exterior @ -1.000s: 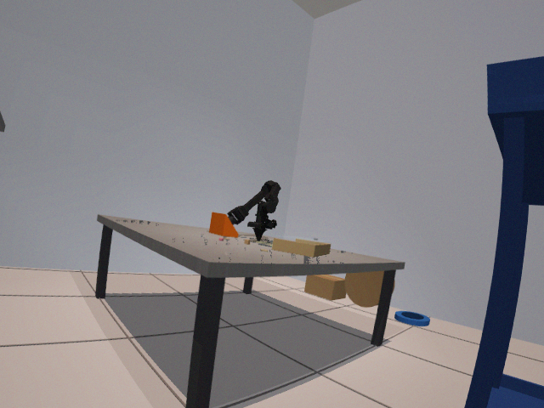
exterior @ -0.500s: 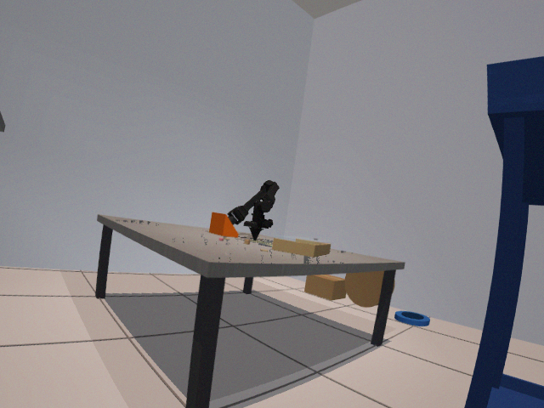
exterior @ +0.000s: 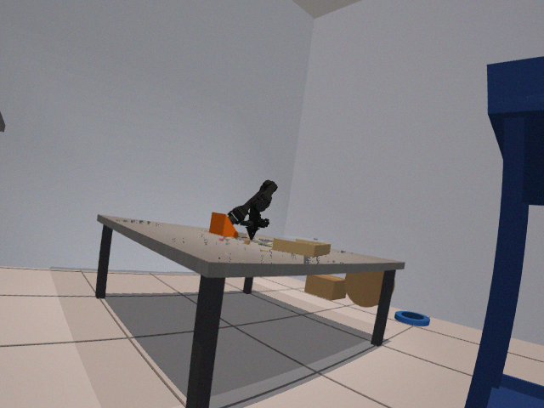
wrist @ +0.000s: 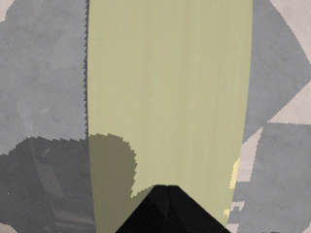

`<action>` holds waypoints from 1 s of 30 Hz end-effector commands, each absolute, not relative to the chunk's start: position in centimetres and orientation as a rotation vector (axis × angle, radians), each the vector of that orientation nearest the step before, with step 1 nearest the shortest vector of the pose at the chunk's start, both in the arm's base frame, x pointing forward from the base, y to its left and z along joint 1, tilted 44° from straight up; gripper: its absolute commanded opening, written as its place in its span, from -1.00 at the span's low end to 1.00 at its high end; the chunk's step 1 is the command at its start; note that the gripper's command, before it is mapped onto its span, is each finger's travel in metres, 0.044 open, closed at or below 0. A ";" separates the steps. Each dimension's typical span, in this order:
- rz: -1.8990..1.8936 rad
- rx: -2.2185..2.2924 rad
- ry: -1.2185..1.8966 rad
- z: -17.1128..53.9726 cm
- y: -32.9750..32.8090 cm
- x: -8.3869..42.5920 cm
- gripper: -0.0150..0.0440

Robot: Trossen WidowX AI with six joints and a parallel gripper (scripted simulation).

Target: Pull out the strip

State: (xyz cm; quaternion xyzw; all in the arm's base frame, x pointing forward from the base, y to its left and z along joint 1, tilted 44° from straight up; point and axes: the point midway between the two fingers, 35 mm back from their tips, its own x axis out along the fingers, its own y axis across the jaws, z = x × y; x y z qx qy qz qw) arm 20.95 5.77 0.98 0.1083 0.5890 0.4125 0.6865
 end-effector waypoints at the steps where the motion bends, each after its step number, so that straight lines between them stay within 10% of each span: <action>1: 0.926 0.234 1.347 0.4 5.6 19.6 -0.49; 30: 0.926 0.234 1.348 0.2 5.4 19.0 -0.49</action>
